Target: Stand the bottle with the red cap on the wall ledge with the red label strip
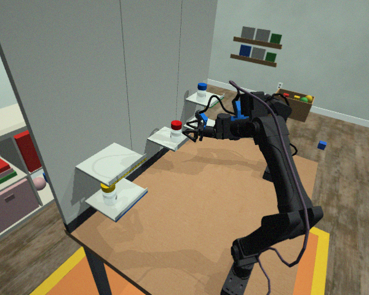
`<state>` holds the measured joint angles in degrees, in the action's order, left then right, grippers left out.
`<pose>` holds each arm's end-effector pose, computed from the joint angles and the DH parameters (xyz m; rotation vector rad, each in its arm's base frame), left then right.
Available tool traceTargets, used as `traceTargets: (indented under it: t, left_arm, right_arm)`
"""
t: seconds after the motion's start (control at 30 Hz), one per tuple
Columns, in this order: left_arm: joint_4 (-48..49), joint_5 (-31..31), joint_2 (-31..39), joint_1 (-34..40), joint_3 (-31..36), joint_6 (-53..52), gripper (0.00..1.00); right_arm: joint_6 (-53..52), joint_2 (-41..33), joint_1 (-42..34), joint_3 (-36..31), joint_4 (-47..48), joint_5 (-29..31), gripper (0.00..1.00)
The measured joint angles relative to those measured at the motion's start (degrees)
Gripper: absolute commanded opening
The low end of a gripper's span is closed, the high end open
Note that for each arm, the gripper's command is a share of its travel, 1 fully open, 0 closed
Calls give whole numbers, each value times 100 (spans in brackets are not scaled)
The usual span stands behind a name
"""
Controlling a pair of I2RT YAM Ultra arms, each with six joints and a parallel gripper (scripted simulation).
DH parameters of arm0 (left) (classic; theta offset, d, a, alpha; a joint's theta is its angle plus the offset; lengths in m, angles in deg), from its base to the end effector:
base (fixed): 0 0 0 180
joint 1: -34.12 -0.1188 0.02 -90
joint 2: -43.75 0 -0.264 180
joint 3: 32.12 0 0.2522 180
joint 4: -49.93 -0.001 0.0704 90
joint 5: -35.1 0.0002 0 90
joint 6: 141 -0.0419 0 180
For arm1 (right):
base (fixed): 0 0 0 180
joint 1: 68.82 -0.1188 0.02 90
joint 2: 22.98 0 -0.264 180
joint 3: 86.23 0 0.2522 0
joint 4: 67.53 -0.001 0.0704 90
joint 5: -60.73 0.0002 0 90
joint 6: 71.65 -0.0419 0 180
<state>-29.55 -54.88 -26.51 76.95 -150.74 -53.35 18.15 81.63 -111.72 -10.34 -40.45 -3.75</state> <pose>0.1433 -0.1315 0.4976 0.8232 1.9781 -0.4187 0.3163 0.2706 0.2498 -0.2488 1.5819 0.2288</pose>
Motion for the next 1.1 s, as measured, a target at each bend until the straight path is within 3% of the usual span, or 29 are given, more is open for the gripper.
traceTargets:
  t: [1.1]
  left_arm:
    - [0,0,0,0,0,0,89]
  right_arm:
    - [0,723,251,1246,-498,-243,94]
